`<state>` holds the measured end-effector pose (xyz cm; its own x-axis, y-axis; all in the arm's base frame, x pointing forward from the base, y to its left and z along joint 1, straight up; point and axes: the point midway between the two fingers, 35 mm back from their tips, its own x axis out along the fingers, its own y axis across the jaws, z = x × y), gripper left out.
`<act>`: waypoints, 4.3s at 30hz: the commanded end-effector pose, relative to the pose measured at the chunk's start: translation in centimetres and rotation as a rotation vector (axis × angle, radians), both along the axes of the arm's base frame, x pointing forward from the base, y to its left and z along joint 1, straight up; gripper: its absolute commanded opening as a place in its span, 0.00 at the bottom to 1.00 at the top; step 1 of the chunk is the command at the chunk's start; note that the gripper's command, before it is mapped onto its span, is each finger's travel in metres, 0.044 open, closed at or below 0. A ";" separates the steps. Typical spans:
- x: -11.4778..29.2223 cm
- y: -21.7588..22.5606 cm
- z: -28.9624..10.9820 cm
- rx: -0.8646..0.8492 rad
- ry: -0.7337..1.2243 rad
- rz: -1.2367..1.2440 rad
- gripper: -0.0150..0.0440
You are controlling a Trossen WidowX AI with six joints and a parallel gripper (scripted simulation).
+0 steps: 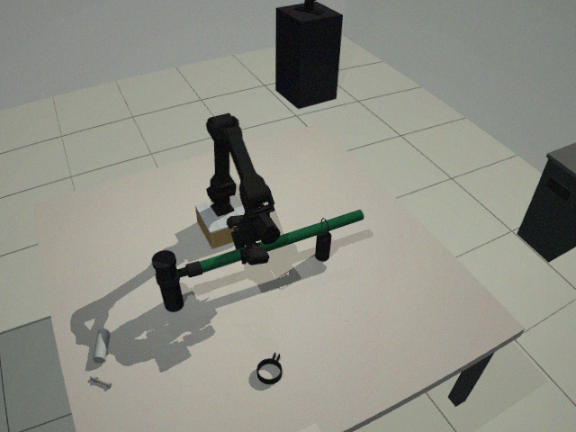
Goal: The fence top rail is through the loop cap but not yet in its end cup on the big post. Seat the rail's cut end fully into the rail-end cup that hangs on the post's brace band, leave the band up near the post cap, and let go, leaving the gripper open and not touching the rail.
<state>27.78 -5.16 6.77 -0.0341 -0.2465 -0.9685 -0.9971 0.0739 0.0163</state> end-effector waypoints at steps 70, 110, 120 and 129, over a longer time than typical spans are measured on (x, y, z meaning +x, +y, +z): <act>-0.1 -2.9 0.3 -0.003 0.000 0.000 0.25; 0.0 -0.5 2.6 0.012 0.007 -0.001 1.00; 0.1 0.6 3.9 0.010 0.009 0.007 1.00; -0.2 1.8 8.5 0.011 0.010 0.007 1.00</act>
<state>27.80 -3.76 13.88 -0.0456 -0.2383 -0.9701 -0.9976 0.0617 0.0318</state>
